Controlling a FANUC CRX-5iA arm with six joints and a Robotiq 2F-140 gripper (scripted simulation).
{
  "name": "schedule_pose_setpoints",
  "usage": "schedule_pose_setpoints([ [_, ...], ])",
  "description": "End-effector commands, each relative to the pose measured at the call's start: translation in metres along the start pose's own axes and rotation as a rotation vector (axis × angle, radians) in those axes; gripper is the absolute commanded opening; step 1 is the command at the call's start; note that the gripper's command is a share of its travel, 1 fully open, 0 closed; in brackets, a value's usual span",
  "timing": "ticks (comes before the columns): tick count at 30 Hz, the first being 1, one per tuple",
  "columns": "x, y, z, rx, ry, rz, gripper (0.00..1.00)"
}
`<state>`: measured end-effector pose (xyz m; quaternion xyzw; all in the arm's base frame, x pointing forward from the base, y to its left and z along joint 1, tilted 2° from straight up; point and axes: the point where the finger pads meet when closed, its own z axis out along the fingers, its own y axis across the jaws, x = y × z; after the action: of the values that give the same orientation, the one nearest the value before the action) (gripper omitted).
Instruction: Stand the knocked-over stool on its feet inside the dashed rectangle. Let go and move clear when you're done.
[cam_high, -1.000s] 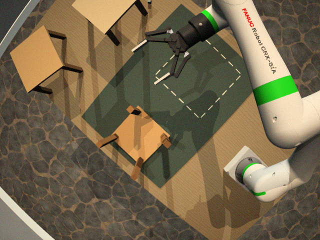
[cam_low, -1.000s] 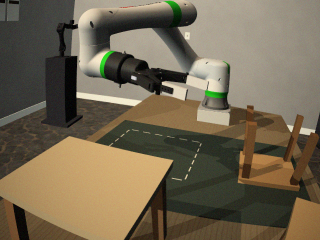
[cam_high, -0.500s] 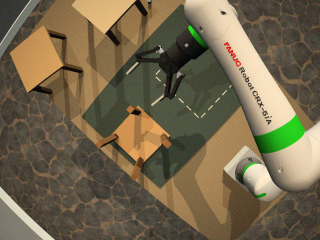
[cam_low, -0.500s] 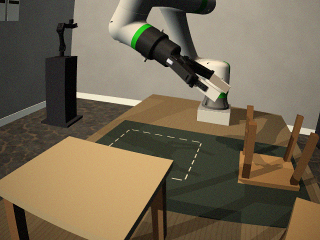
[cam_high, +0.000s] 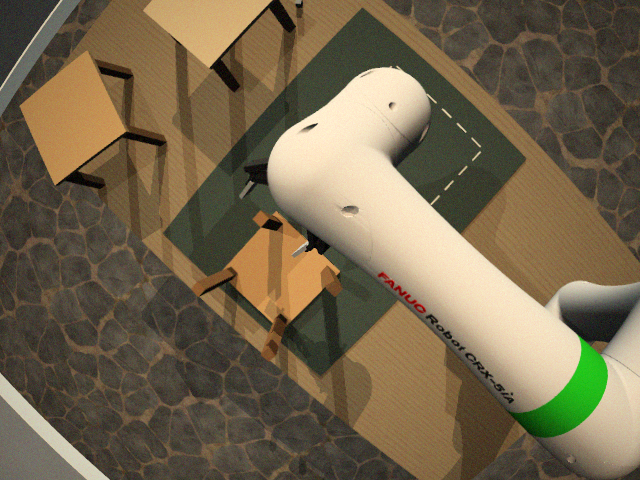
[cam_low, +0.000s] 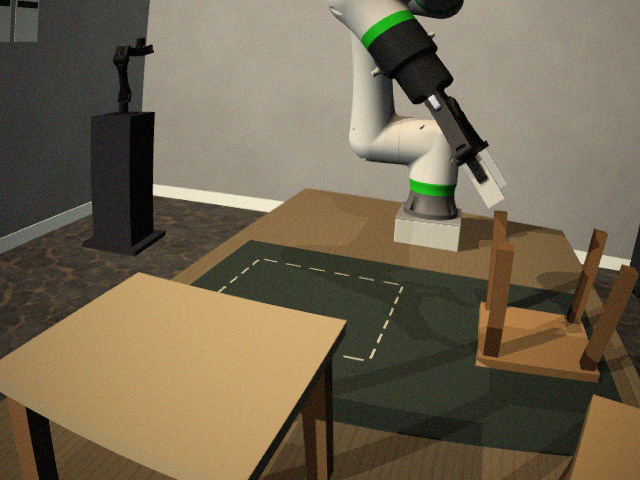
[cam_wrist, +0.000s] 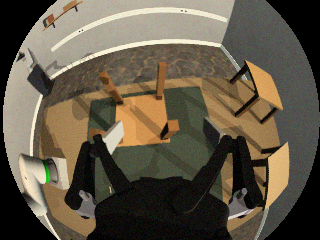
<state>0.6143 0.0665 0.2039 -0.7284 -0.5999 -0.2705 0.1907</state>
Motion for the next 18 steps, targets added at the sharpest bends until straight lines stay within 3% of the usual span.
schedule_pose_setpoints([
  [1,0.021,-0.022,0.023,0.017,-0.183,-0.003,1.00],
  [3,0.021,-0.022,0.023,0.017,-0.183,-0.003,1.00],
  [4,0.030,-0.030,0.030,0.022,-0.248,-0.012,1.00],
  [6,0.030,-0.030,0.030,0.022,-0.248,-0.012,1.00],
  [9,0.047,-0.044,0.044,0.025,-0.367,-0.032,1.00],
  [11,0.047,-0.044,0.044,0.025,-0.367,-0.032,1.00],
  [14,0.061,-0.058,0.058,0.041,-0.477,-0.046,1.00],
  [17,0.061,-0.058,0.058,0.041,-0.477,-0.046,1.00],
  [18,0.067,-0.066,0.064,0.051,-0.528,-0.050,1.00],
])
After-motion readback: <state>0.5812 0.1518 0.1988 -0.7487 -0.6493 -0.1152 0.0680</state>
